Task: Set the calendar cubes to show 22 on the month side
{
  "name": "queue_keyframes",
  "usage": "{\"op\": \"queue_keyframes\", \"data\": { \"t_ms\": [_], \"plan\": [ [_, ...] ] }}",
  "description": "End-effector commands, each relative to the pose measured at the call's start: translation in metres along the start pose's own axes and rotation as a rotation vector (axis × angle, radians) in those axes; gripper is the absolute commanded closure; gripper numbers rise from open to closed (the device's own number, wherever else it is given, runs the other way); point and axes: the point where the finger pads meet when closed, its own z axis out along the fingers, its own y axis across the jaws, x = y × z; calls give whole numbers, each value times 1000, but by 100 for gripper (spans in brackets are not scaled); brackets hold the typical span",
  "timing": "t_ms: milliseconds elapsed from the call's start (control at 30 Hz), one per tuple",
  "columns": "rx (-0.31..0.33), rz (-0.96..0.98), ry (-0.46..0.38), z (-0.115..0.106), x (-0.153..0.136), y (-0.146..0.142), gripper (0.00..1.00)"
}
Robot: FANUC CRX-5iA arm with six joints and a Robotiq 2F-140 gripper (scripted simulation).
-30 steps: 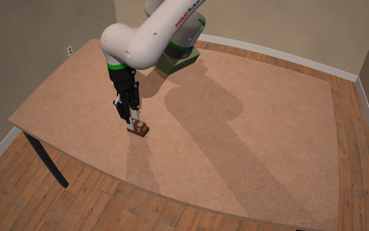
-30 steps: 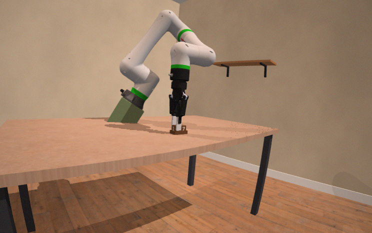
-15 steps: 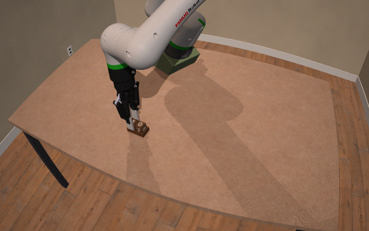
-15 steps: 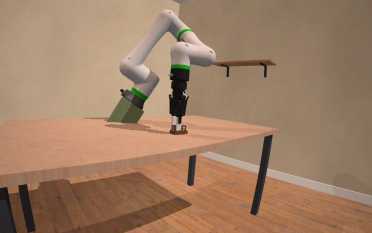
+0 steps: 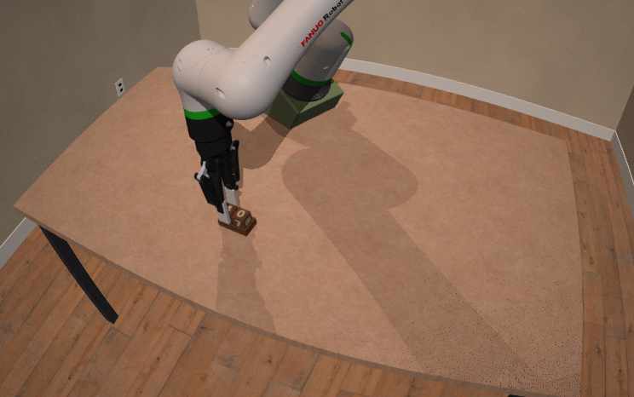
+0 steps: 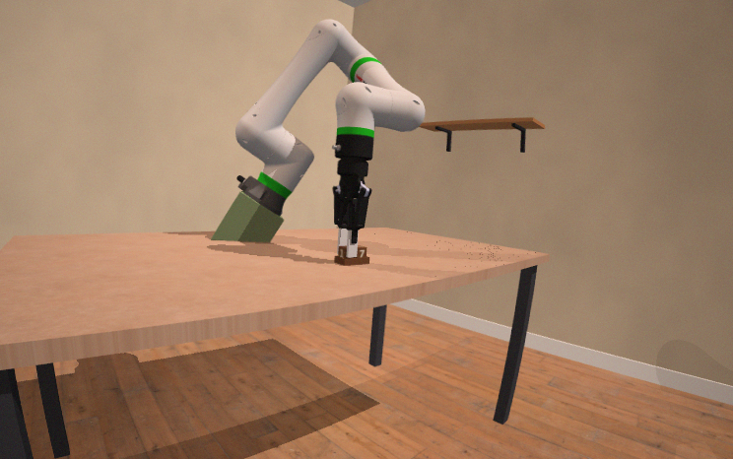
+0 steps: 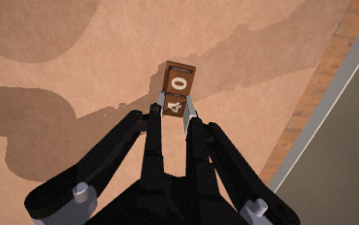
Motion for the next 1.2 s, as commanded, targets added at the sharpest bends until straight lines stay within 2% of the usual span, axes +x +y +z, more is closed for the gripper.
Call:
{"op": "queue_keyframes", "data": {
  "t_ms": [0, 700, 833, 1167],
  "plan": [
    [0, 0, 0, 0, 0, 0, 83],
    [0, 0, 0, 0, 0, 0, 83],
    [0, 0, 0, 0, 0, 0, 78],
    [0, 0, 0, 0, 0, 0, 73]
  ]
}}
